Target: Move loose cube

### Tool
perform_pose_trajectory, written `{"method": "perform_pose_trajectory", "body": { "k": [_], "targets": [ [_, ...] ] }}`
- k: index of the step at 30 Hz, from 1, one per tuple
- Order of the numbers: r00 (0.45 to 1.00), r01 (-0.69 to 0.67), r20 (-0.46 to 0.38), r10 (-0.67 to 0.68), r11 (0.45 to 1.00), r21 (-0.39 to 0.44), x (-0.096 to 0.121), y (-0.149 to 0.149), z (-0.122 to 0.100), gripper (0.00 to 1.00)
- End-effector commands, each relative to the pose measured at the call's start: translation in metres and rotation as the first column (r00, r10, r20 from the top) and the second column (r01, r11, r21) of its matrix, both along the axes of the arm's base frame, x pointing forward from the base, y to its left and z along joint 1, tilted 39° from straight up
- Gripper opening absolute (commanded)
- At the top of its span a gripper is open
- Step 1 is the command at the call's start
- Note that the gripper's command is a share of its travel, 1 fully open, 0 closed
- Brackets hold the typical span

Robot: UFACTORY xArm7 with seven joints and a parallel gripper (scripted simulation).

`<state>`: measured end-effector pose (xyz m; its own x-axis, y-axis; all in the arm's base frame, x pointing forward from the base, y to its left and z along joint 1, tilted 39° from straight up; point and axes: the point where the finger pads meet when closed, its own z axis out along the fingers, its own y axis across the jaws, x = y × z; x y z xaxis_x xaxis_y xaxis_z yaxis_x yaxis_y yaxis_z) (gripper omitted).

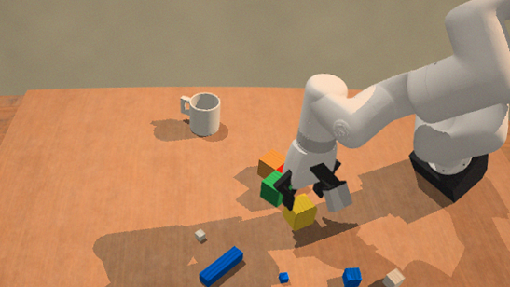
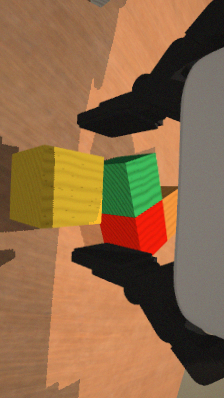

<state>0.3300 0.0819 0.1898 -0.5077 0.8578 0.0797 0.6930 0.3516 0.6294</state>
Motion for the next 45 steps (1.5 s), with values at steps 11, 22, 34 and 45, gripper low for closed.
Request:
{"method": "perform_pose_trajectory", "body": {
  "k": [11,22,34,45],
  "targets": [
    [1.0,0.001,0.002,-0.001,1.0,0.0,0.004,0.003,-0.005,0.82],
    [1.0,0.001,0.002,-0.001,1.0,0.0,0.013,0.009,-0.017,0.82],
    [1.0,0.001,0.002,-0.001,1.0,0.0,0.021,0.015,-0.03,0.82],
    [1.0,0.001,0.002,-0.001,1.0,0.0,0.027,0.019,-0.039,0.82]
  ]
}}
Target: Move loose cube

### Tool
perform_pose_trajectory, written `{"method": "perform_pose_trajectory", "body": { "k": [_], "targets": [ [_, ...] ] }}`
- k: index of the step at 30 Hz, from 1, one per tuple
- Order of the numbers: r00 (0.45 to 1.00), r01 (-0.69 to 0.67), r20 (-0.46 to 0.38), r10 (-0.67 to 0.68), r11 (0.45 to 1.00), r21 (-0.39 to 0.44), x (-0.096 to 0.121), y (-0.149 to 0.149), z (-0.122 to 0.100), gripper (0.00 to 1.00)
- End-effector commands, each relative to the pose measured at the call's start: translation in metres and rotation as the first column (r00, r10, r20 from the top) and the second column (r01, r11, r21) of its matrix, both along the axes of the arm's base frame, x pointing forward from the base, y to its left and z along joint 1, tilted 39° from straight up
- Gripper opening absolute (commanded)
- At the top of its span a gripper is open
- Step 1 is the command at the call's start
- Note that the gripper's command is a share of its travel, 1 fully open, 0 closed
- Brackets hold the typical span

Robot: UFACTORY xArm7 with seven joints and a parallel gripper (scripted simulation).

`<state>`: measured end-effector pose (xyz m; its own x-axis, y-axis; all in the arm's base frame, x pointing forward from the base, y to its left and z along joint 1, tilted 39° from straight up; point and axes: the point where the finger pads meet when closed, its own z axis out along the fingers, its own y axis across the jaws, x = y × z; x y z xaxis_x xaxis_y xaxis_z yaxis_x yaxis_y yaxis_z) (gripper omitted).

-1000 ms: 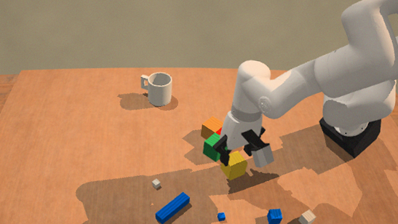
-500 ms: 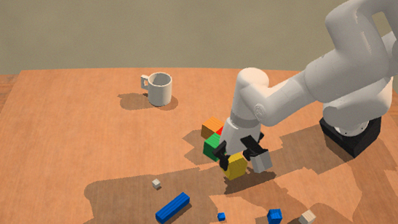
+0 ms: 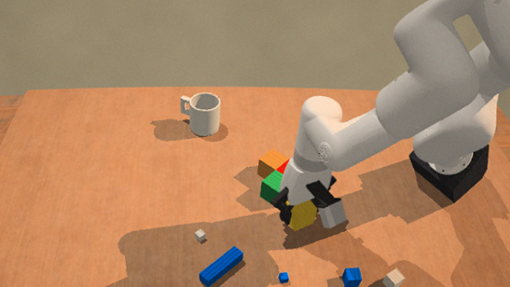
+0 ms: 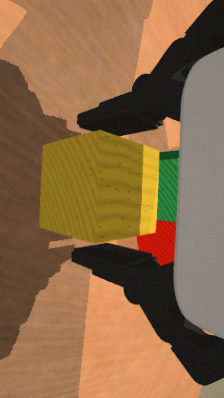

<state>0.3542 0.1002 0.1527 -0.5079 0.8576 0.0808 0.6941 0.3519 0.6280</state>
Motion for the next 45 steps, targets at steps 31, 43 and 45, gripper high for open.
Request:
{"method": "perform_pose_trajectory", "body": {
  "k": [31,43,45],
  "targets": [
    [1.0,0.001,0.004,-0.001,1.0,0.0,0.0049,0.0024,-0.0051,0.0],
    [1.0,0.001,0.004,-0.001,1.0,0.0,0.0049,0.0024,-0.0051,0.0],
    [1.0,0.001,0.004,-0.001,1.0,0.0,0.0049,0.0024,-0.0051,0.0]
  ]
}}
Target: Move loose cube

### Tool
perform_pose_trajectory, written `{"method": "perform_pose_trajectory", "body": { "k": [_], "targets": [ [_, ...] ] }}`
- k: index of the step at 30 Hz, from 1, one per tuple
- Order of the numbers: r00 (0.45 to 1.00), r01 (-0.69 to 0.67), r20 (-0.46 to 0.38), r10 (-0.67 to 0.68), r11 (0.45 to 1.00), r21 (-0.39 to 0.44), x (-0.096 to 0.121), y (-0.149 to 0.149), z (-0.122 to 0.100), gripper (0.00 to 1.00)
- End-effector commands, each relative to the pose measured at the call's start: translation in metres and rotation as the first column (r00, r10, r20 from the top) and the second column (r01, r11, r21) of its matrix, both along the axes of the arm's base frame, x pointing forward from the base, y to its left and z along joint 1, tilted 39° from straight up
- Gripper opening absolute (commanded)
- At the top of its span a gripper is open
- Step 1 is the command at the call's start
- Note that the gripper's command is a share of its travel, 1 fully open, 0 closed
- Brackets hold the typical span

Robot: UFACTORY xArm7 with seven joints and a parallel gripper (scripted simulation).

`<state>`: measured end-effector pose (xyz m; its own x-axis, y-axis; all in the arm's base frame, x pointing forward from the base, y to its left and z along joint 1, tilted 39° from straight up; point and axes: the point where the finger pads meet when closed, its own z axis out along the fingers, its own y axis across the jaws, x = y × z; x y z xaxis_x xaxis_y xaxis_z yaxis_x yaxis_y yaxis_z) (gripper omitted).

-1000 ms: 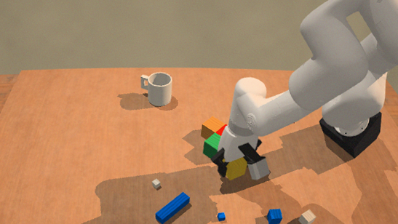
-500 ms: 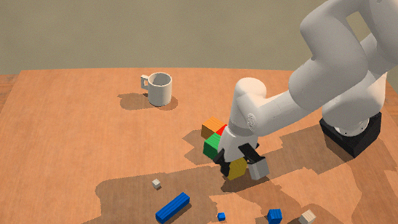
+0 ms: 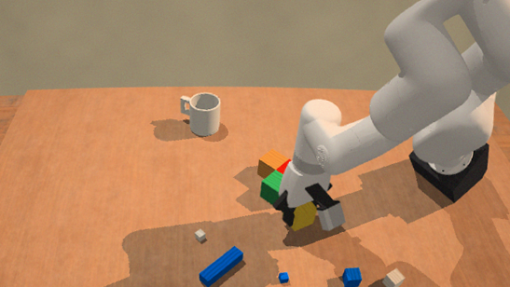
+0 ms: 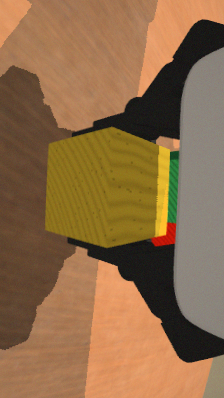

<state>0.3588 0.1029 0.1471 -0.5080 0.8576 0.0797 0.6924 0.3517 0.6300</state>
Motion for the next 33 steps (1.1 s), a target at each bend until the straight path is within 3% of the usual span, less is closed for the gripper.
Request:
{"method": "perform_pose_trajectory", "body": {
  "k": [1,33],
  "targets": [
    [1.0,0.001,0.001,-0.001,1.0,0.0,0.0004,-0.0003,0.0005,0.0],
    [1.0,0.001,0.001,-0.001,1.0,0.0,-0.005,-0.0043,0.0087,0.0]
  ]
}}
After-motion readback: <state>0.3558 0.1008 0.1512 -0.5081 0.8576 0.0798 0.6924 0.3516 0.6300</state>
